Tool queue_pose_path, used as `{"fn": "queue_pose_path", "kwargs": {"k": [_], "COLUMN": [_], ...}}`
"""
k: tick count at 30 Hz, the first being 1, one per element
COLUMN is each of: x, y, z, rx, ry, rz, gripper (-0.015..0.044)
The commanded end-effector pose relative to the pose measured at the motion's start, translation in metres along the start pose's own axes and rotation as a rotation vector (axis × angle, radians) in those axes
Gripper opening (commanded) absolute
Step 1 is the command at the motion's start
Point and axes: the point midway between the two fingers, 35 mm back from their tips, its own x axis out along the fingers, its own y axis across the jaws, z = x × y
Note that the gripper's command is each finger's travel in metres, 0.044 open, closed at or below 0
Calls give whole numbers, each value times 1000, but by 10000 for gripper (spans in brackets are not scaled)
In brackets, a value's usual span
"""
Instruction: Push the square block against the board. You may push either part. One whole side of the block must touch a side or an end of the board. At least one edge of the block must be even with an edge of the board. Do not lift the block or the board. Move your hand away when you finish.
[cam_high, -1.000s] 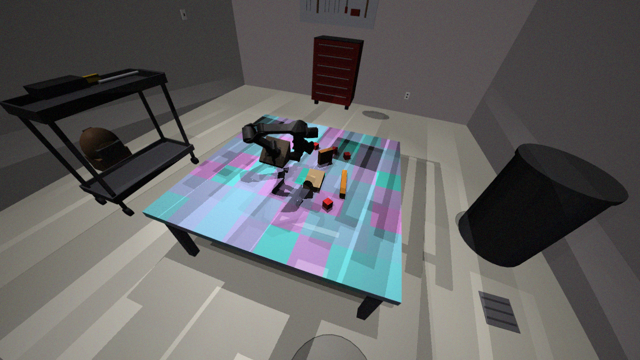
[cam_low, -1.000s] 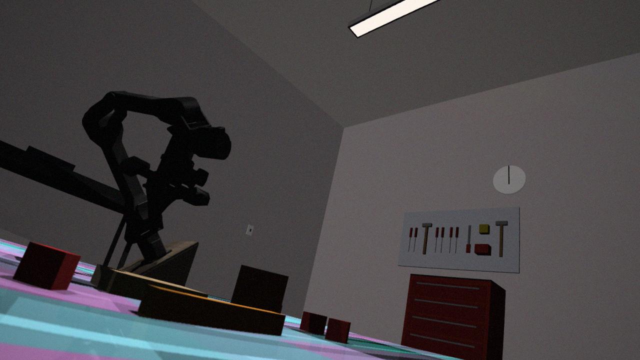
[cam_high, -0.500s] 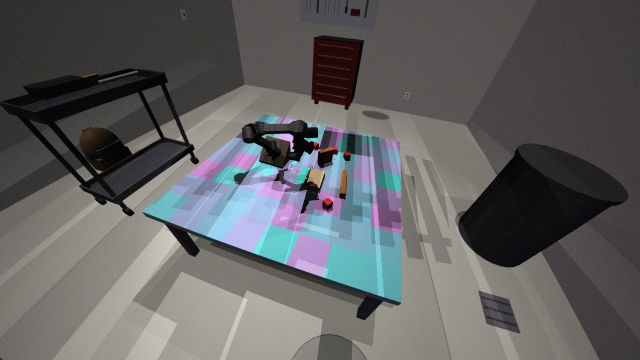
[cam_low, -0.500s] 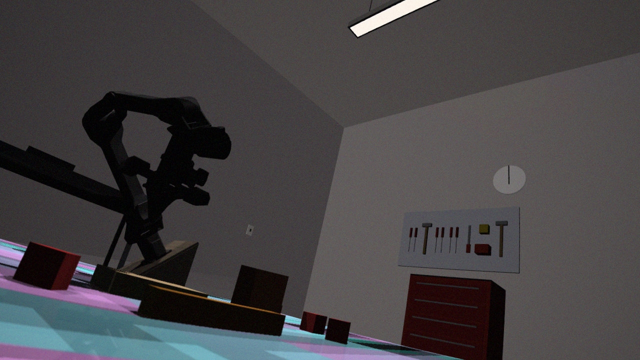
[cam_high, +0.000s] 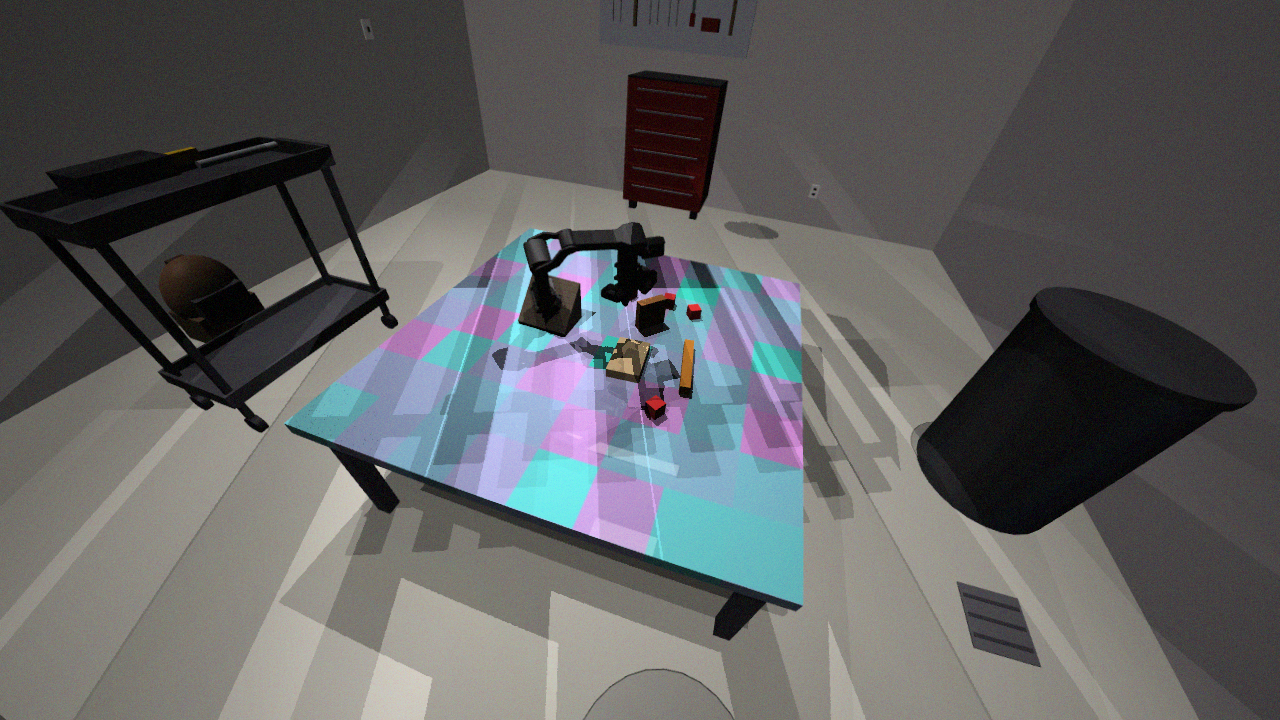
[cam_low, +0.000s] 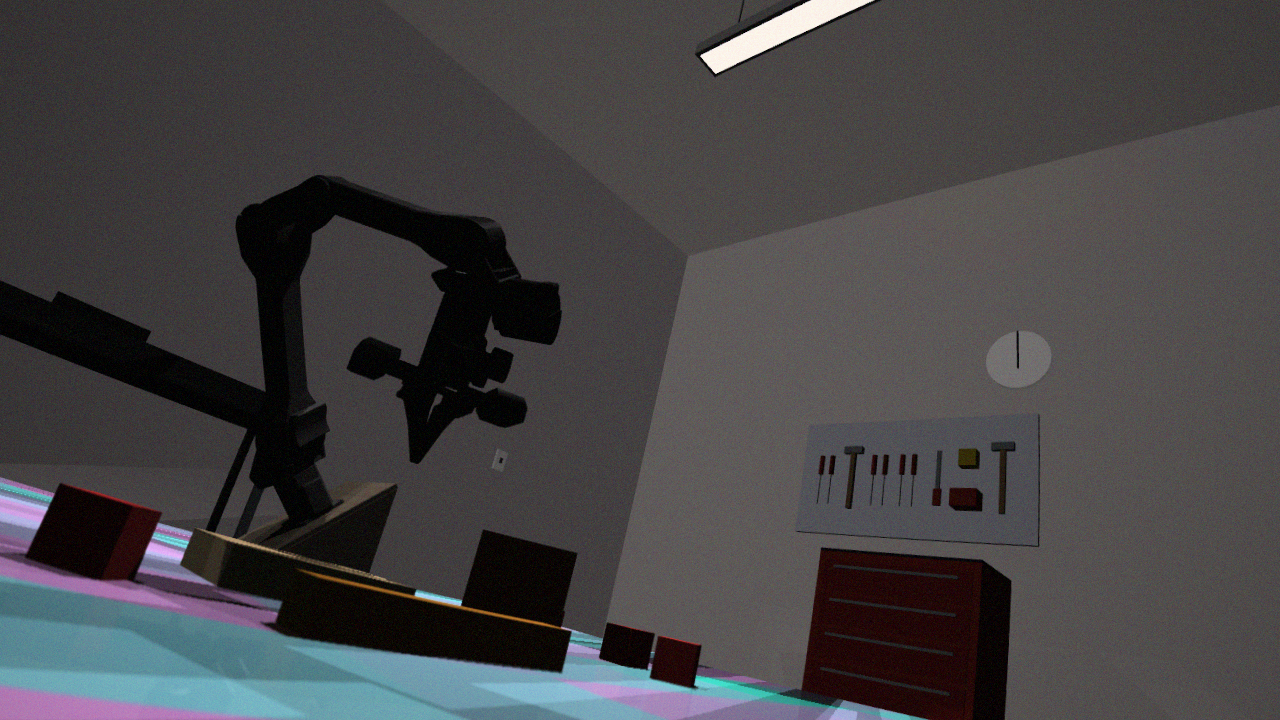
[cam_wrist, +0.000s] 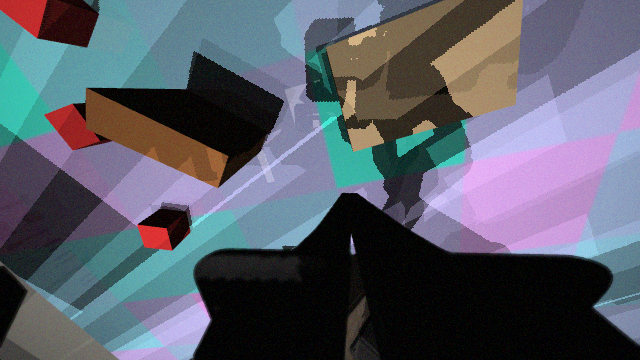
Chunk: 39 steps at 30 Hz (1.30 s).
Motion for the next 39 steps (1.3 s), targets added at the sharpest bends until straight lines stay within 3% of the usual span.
{"fn": "queue_pose_path", "kwargs": {"k": [1,15,25,30,39], "x": [-3,13,16,62,64], "y": [38,159,161,160,160], "z": [1,-16,-16,-16,-15], "rx": [83,494,500,501,501], "ry": [-9,2,2,0,0], "rz": [16,0,-1,-2,-2], "gripper": [0,0,0,0,0]}}
